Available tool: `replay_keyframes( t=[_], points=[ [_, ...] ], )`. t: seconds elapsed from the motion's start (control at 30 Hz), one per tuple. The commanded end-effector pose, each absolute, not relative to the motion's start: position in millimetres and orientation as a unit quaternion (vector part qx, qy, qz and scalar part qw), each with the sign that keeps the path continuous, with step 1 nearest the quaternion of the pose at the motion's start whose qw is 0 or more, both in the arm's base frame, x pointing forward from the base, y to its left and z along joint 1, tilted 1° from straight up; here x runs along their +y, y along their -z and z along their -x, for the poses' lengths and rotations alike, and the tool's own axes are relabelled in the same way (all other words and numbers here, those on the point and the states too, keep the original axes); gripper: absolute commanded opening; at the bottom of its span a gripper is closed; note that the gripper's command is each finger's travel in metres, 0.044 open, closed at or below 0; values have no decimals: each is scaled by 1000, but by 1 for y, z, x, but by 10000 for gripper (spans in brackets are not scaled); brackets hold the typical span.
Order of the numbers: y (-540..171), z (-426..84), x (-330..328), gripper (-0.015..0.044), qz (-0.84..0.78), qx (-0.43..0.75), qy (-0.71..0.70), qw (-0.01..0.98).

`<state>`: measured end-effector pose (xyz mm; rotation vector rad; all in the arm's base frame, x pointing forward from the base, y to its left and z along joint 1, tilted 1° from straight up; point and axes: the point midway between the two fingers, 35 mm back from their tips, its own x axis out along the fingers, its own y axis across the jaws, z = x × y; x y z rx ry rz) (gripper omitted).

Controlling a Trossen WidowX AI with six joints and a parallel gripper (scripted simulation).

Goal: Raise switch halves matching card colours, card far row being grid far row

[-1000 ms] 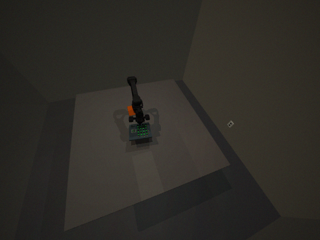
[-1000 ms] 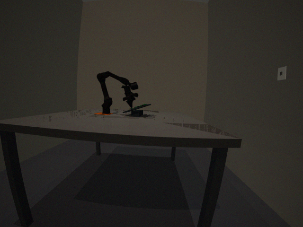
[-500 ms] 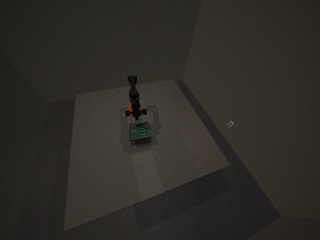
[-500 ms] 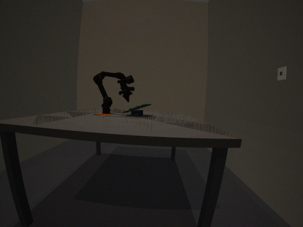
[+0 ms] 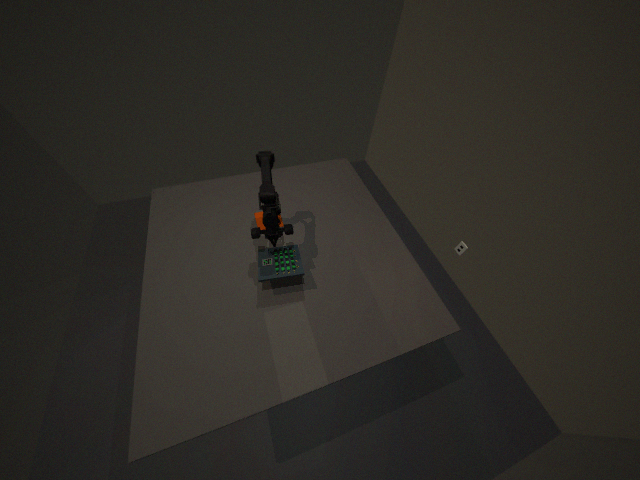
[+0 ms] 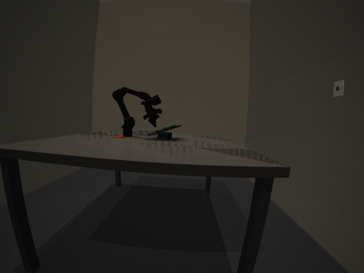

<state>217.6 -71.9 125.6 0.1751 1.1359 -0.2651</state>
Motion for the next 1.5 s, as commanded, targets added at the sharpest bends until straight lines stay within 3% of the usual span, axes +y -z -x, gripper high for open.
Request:
replay_keyframes(
  t=[0.0,1.47],
  points=[
    [-116,-218,-71,0,-84,541,121,828],
    [-103,-223,-73,0,-84,541,121,828]
  ],
)
